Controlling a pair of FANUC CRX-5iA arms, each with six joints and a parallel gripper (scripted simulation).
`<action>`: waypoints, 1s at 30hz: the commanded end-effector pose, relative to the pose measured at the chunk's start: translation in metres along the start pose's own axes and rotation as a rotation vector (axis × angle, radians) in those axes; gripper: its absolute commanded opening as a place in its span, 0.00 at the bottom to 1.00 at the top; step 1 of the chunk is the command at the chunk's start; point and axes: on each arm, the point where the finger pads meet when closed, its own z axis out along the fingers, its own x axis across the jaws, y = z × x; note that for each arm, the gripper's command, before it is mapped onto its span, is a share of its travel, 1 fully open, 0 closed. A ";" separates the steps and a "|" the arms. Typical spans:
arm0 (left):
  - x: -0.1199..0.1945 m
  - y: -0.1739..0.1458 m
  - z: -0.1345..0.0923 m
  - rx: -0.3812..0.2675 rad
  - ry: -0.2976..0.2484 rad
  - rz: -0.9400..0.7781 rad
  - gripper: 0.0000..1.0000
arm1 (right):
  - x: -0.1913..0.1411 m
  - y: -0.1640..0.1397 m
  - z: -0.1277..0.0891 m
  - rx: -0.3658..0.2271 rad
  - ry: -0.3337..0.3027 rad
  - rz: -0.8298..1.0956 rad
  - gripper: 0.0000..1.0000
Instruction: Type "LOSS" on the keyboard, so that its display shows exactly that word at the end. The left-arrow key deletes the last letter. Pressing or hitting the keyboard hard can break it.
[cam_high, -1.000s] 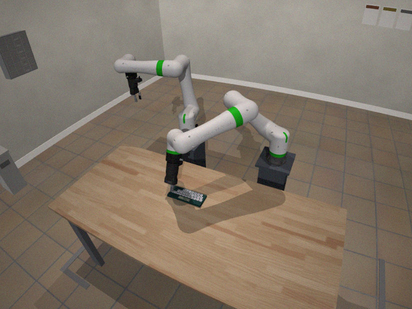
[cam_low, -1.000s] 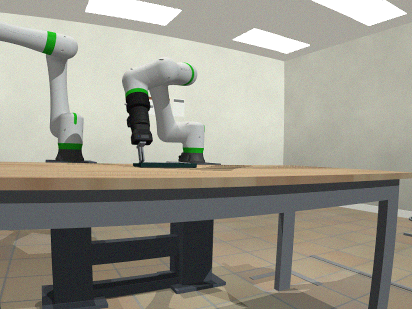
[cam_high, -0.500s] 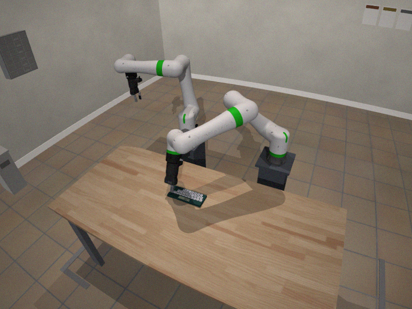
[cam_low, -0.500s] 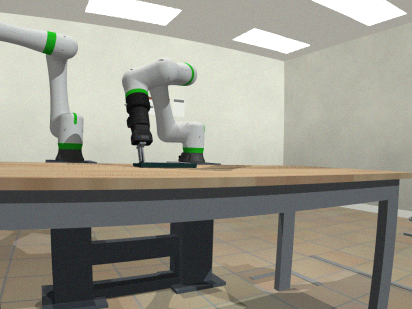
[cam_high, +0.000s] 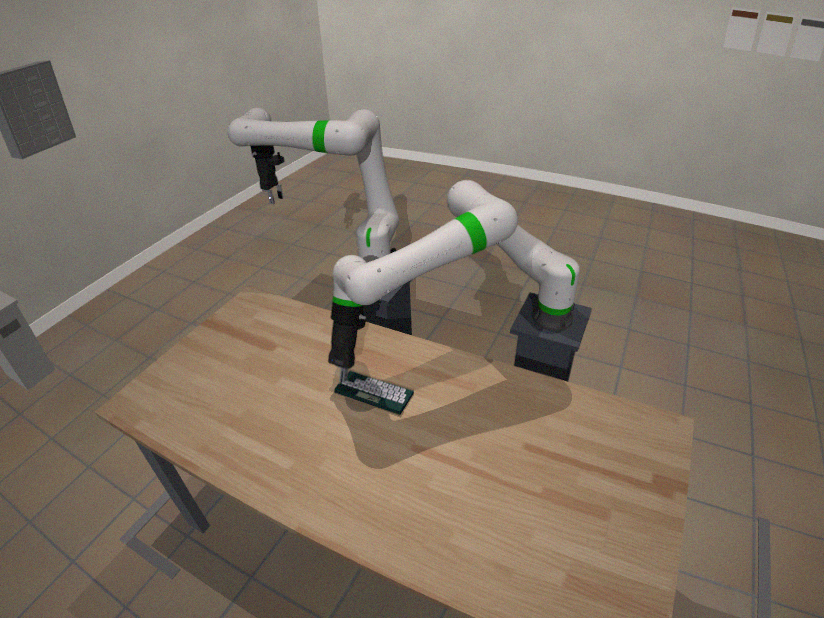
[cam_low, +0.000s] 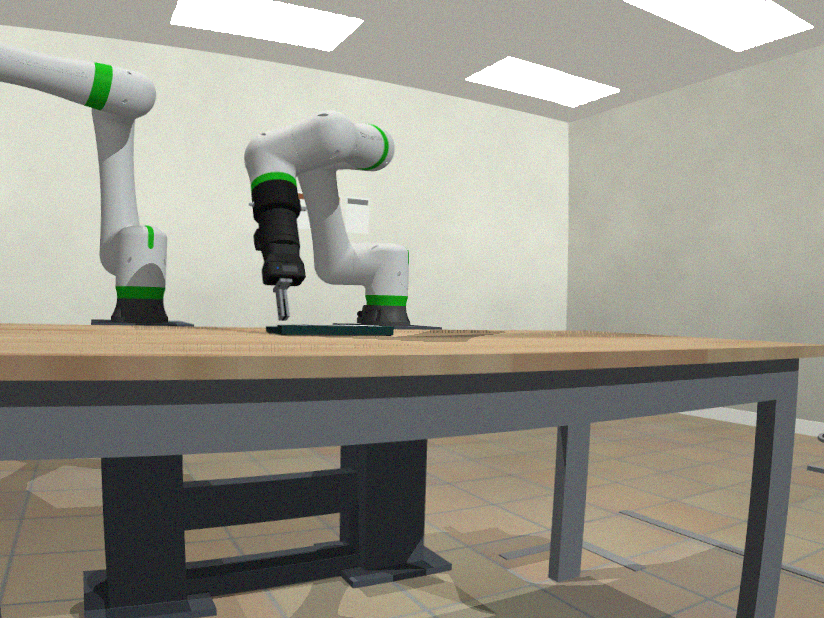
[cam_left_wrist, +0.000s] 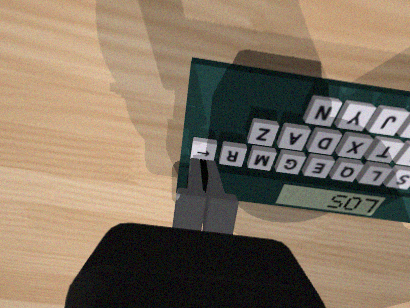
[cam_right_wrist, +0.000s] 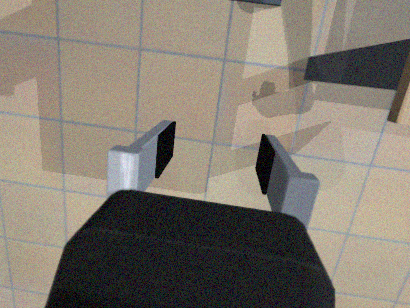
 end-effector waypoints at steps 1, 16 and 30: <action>0.000 0.002 -0.002 -0.002 -0.002 -0.001 0.00 | 0.000 0.000 -0.001 -0.002 0.000 0.000 1.00; 0.105 0.001 -0.002 -0.002 -0.002 -0.001 0.00 | 0.000 0.000 -0.001 -0.002 0.000 0.000 1.00; 0.138 0.001 0.000 -0.002 -0.002 -0.001 0.00 | 0.000 0.000 -0.001 -0.002 0.000 0.000 1.00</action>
